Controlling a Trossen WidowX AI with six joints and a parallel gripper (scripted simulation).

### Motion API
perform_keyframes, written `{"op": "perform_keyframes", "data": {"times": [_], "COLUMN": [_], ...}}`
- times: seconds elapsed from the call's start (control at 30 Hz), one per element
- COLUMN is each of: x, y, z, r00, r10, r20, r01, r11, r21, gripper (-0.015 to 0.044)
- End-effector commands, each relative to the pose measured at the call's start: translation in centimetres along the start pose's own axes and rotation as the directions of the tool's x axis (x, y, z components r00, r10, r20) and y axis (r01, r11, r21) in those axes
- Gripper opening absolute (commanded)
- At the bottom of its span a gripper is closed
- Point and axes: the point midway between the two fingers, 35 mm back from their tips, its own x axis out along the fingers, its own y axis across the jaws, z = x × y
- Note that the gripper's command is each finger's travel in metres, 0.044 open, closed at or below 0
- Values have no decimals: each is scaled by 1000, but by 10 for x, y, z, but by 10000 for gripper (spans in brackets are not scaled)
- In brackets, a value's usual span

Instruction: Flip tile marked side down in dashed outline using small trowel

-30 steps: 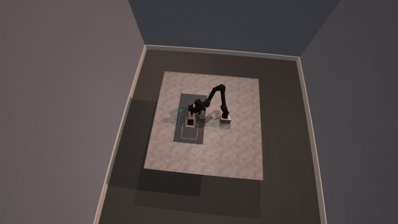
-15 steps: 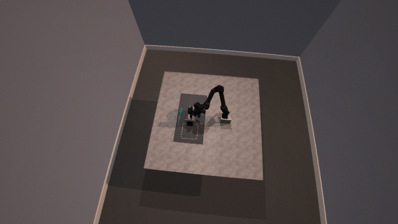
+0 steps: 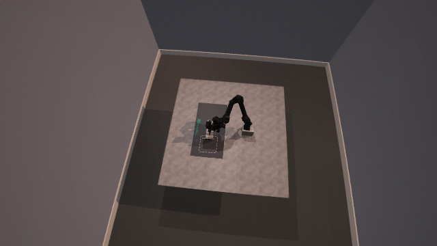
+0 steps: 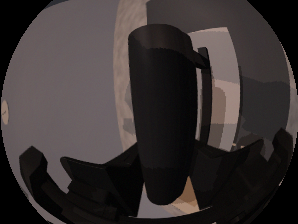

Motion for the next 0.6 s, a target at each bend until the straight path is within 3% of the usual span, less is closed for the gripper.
{"op": "perform_keyframes", "data": {"times": [0.0, 0.57], "x": [-1, 20], "y": [8, -15], "z": [0, -37], "r00": [1000, 1000], "r10": [19, 19], "r20": [6, 7], "r01": [-19, -19], "r11": [1000, 1000], "r21": [20, 21], "gripper": [0, 0]}}
